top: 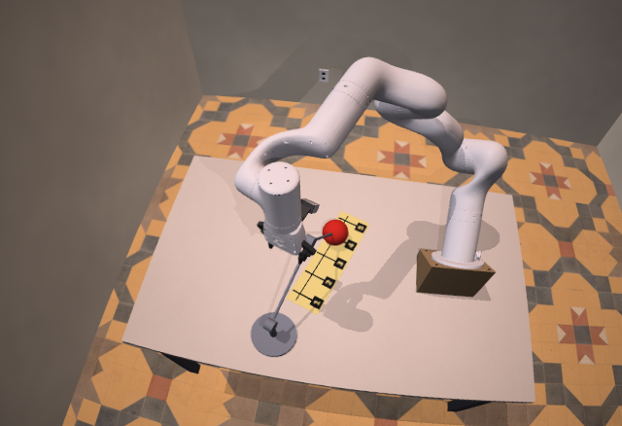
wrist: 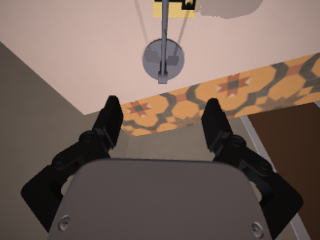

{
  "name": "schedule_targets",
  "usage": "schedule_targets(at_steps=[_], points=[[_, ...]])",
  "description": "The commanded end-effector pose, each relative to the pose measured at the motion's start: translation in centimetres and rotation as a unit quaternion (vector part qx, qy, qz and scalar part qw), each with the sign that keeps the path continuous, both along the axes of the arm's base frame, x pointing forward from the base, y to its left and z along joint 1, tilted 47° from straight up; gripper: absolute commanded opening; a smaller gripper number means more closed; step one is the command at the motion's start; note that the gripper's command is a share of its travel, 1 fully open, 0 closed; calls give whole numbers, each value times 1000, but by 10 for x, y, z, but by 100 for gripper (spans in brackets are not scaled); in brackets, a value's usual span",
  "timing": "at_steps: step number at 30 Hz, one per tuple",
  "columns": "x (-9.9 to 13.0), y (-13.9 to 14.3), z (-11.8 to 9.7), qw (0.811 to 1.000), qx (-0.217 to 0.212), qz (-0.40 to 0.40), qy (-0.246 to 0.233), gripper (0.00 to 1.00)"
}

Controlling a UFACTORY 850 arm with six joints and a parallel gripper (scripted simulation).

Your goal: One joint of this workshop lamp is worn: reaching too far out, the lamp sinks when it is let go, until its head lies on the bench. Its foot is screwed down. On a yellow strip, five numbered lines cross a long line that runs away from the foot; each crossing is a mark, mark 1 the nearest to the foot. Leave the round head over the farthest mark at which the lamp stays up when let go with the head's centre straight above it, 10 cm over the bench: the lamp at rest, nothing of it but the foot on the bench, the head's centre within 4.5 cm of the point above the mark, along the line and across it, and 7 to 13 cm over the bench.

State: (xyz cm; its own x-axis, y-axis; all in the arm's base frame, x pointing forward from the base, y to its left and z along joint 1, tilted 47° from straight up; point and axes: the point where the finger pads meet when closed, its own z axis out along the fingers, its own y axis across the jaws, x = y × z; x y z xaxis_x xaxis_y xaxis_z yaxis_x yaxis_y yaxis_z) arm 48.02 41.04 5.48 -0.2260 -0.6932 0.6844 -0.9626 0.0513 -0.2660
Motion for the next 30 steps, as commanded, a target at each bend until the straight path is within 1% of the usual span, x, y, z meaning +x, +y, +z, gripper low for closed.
schedule_targets(at_steps=[1, 4, 19, 21, 30], points=[[0, 0, -1, 1000, 1, 0, -1, 100], [1, -1, -1, 1000, 1, 1, -1, 100], [-16, -50, 49, 1000, 1, 0, -1, 100], [-16, -50, 49, 1000, 1, 0, -1, 100], [-25, -76, 74, 1000, 0, 0, 0, 100]])
